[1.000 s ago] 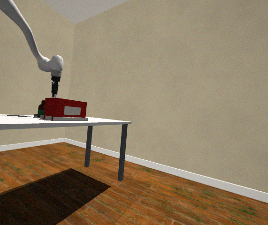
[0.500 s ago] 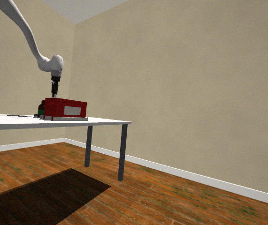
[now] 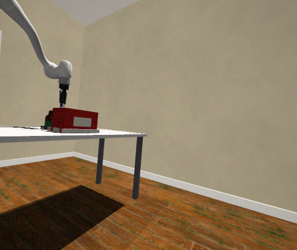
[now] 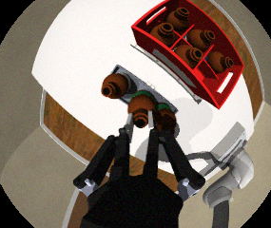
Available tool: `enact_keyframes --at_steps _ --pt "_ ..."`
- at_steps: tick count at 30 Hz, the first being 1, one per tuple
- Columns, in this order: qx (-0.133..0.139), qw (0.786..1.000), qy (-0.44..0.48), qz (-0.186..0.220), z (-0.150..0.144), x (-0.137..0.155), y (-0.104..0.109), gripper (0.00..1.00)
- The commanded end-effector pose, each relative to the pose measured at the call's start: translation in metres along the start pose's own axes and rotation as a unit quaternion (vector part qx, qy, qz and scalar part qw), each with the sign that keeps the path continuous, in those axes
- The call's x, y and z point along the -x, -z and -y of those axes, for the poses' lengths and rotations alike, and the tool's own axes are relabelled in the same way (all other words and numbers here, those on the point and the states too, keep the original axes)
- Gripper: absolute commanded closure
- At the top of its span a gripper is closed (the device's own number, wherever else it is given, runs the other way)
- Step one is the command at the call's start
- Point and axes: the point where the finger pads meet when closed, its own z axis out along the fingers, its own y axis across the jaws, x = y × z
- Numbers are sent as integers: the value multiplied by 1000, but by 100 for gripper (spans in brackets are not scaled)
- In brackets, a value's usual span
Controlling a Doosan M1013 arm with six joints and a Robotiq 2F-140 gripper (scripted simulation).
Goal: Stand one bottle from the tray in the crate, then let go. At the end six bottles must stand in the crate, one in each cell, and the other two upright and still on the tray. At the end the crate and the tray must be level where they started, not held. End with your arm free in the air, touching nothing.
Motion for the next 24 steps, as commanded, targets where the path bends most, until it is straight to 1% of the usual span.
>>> enact_keyframes --at_steps 1,24 --pt "-1 1000 0 -1 3 0 4 100" --pt "-1 1000 0 -1 3 0 8 100"
